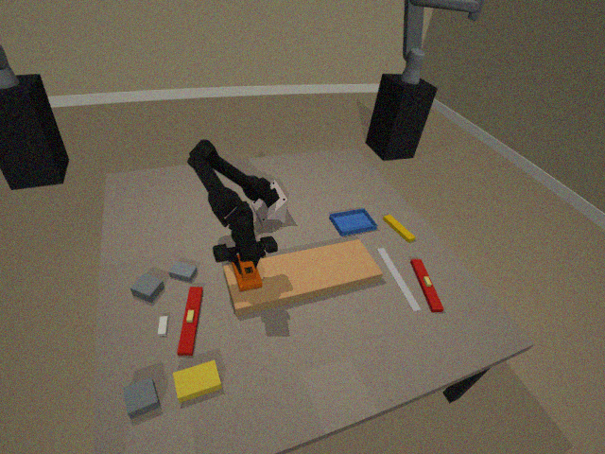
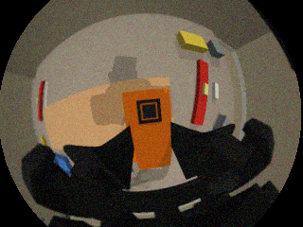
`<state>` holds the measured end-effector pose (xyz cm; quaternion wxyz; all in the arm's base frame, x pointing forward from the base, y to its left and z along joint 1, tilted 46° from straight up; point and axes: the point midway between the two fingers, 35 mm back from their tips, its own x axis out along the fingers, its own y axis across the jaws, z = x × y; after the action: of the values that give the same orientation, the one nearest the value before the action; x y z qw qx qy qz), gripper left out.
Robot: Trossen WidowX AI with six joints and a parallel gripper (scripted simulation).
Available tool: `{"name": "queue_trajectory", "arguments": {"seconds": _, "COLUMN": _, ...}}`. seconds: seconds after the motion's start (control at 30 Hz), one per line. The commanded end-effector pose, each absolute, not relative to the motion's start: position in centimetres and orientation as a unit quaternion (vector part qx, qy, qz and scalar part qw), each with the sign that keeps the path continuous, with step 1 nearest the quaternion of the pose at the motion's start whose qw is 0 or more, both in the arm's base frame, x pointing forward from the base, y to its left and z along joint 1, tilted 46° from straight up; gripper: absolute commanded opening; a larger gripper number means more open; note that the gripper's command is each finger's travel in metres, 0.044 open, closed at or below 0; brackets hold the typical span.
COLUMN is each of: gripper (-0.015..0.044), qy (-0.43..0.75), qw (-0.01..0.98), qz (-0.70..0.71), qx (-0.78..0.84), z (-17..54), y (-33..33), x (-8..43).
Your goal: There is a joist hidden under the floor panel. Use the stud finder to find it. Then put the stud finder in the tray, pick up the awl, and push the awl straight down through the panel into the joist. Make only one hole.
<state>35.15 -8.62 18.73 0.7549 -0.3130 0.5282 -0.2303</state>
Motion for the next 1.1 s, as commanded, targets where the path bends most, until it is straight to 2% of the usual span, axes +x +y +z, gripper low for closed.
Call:
{"name": "queue_trajectory", "arguments": {"seconds": 0.0, "gripper": 0.0000, "qy": 0.527, "qw": 0.756, "qz": -0.226, "qx": -0.315, "z": 18.3, "y": -8.9, "x": 35.2}}
{"name": "queue_trajectory", "arguments": {"seconds": 0.63, "gripper": 0.0000, "qy": 0.527, "qw": 0.756, "qz": -0.226, "qx": -0.315, "z": 16.8, "y": -10.5, "x": 35.3}}
{"name": "queue_trajectory", "arguments": {"seconds": 1.07, "gripper": 0.0000, "qy": 0.527, "qw": 0.756, "qz": -0.226, "qx": -0.315, "z": 14.4, "y": -8.1, "x": 35.3}}
